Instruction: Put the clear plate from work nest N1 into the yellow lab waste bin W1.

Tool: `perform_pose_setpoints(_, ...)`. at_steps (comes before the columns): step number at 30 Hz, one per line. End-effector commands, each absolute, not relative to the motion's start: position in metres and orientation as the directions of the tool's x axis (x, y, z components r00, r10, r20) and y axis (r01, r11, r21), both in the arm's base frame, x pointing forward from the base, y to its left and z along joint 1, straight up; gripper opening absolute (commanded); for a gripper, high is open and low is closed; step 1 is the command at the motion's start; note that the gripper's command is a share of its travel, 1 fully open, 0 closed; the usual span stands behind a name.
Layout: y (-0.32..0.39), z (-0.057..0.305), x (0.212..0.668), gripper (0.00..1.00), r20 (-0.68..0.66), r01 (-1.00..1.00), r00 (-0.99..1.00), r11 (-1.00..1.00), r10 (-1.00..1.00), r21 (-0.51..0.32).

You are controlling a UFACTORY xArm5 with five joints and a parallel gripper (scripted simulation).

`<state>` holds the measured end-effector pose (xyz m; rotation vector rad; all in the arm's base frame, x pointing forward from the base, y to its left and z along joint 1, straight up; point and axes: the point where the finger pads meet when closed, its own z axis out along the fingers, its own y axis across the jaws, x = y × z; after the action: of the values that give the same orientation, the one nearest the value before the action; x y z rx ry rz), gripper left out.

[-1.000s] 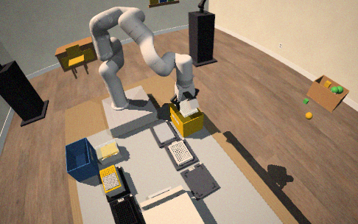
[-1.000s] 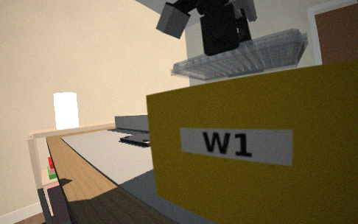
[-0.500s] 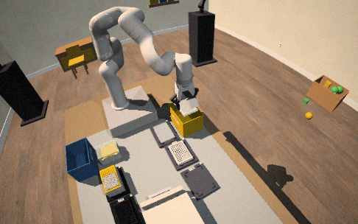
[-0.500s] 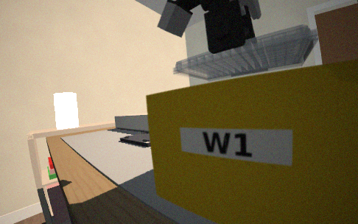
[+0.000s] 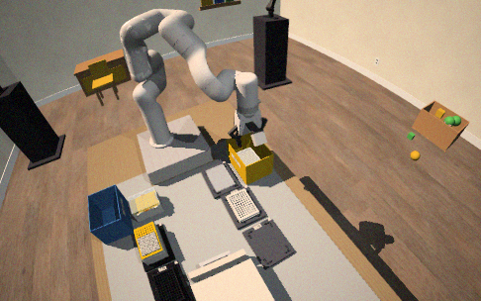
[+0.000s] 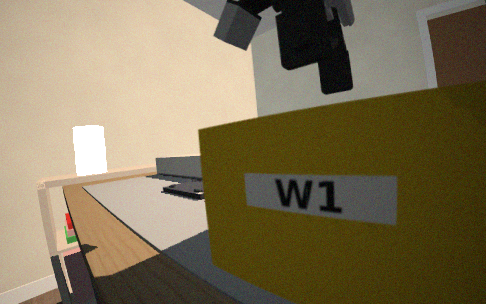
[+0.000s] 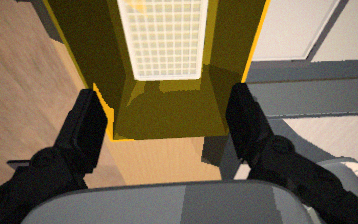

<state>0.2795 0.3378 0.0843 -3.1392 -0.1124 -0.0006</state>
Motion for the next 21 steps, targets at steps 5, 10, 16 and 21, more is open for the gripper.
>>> perform_pose_setpoints(5, 0.339, 0.086, 0.28, 1.0, 0.003, 0.072, 0.997, -0.997, 0.072, -0.003)
perform_pose_setpoints(10, 0.339, 0.086, 0.28, 1.0, 0.003, 0.072, 0.997, -0.997, 0.072, -0.003)
perform_pose_setpoints(16, 0.339, 0.086, 0.28, 1.0, 0.003, 0.072, 0.997, -0.997, 0.072, -0.003)
perform_pose_setpoints(21, 0.321, 0.091, 0.289, 1.0, 0.003, 0.072, 0.997, -0.997, 0.072, -0.003)
